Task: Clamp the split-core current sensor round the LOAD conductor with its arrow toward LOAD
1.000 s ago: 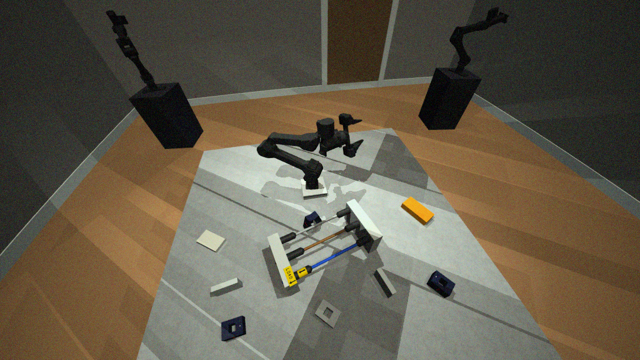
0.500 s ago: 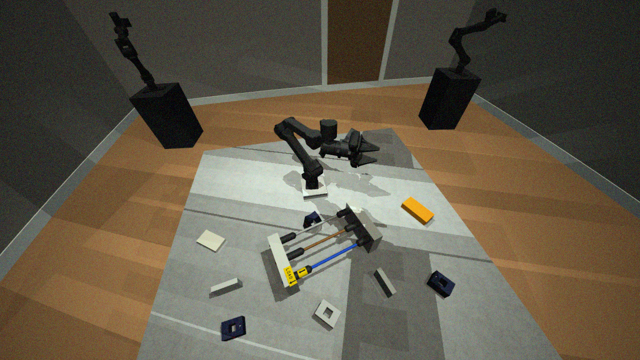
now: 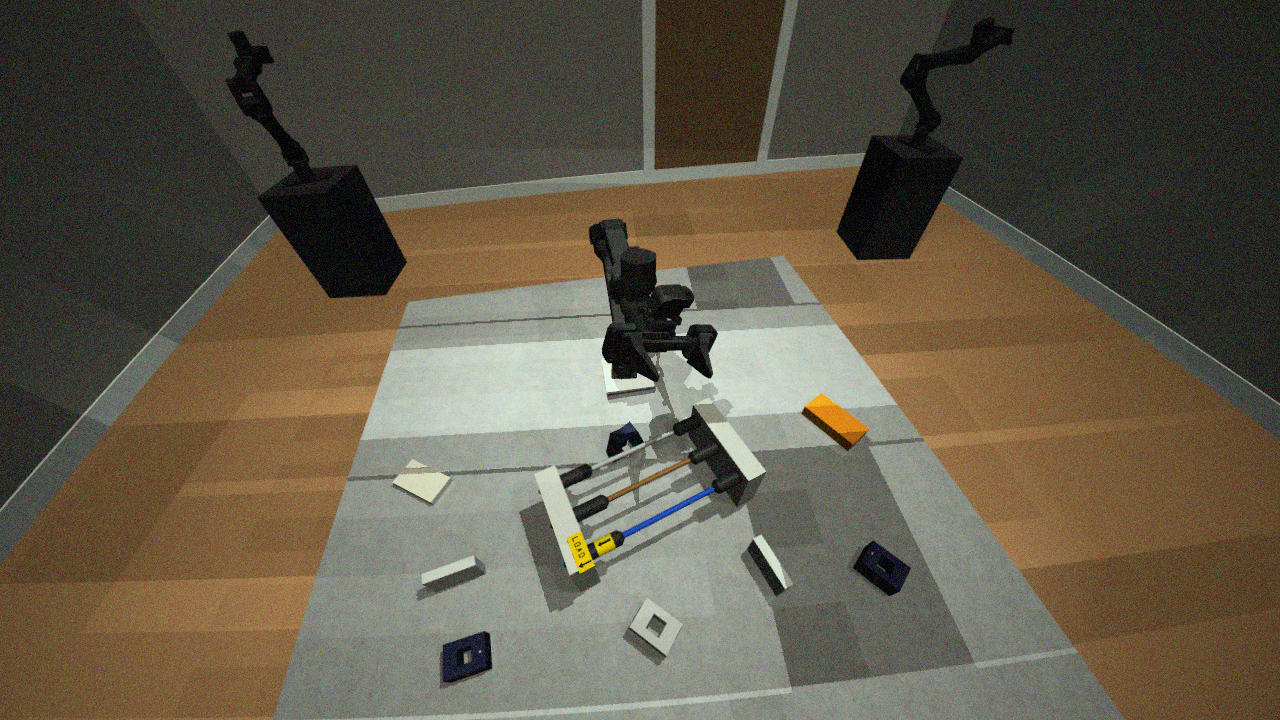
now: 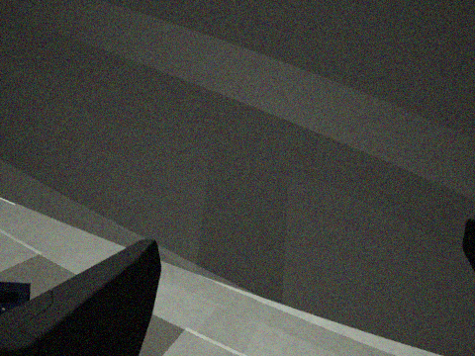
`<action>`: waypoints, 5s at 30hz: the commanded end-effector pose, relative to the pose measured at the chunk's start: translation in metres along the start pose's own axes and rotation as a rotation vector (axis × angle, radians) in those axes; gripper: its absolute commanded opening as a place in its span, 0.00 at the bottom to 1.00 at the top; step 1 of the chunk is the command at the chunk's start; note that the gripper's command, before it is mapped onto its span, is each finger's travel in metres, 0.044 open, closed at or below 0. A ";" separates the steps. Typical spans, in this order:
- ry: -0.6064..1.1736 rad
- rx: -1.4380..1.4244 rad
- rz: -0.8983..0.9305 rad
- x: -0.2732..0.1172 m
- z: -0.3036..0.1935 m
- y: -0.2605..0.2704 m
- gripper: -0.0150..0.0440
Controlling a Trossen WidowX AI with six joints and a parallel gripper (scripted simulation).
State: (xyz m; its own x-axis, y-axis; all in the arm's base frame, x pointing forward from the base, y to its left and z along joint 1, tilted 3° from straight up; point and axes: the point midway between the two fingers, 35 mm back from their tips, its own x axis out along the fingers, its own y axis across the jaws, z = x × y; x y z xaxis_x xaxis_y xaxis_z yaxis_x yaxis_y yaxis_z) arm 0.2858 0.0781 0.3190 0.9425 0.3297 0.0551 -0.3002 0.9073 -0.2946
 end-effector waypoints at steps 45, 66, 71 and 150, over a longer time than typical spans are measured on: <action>1.273 0.556 -0.244 0.082 -0.180 -0.142 1.00; 1.273 0.556 -0.244 0.082 -0.180 -0.142 1.00; 1.312 0.510 -0.187 0.067 -0.181 -0.128 1.00; 1.573 0.079 0.448 -0.104 -0.254 0.019 0.59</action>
State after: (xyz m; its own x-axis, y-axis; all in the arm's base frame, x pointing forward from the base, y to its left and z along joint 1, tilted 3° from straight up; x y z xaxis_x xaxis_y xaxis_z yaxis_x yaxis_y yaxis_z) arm 0.2192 -0.0056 0.0649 -0.0207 0.0251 -0.9995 -0.5344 0.8446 0.0323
